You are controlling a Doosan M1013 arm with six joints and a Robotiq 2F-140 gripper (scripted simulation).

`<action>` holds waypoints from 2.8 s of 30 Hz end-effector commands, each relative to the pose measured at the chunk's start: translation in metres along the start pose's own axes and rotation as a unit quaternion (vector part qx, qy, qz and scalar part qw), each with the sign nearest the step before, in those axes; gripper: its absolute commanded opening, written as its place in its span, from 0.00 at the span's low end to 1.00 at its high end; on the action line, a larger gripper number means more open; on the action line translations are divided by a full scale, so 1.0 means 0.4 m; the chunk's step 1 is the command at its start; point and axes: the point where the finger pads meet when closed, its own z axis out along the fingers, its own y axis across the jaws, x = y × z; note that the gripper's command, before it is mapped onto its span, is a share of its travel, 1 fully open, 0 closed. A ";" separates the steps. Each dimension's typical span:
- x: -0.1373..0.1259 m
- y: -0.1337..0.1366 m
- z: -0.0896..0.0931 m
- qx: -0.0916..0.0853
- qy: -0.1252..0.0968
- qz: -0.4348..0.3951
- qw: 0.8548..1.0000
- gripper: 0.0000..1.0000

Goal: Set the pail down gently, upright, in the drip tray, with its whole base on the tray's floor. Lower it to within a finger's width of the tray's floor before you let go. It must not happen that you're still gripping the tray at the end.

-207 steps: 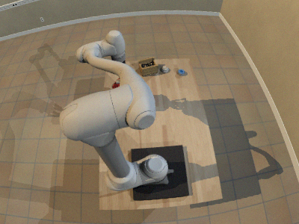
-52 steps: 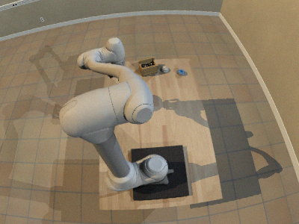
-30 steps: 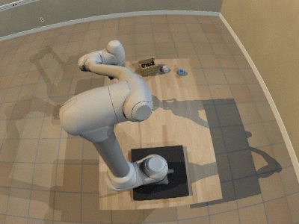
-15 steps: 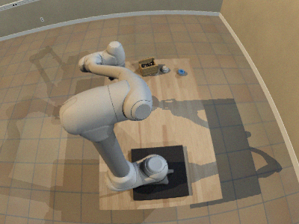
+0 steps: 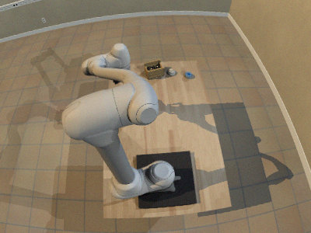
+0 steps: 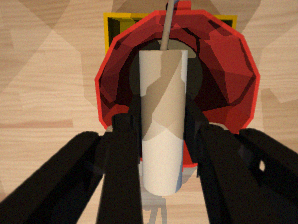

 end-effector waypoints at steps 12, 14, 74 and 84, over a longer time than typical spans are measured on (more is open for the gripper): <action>0.010 -0.001 0.002 0.000 0.002 0.001 1.000 0.10; 0.010 -0.001 0.002 0.000 0.002 0.001 1.000 0.10; 0.010 -0.001 0.002 0.000 0.002 0.001 1.000 1.00; 0.010 -0.001 -0.007 0.000 0.002 0.001 1.000 1.00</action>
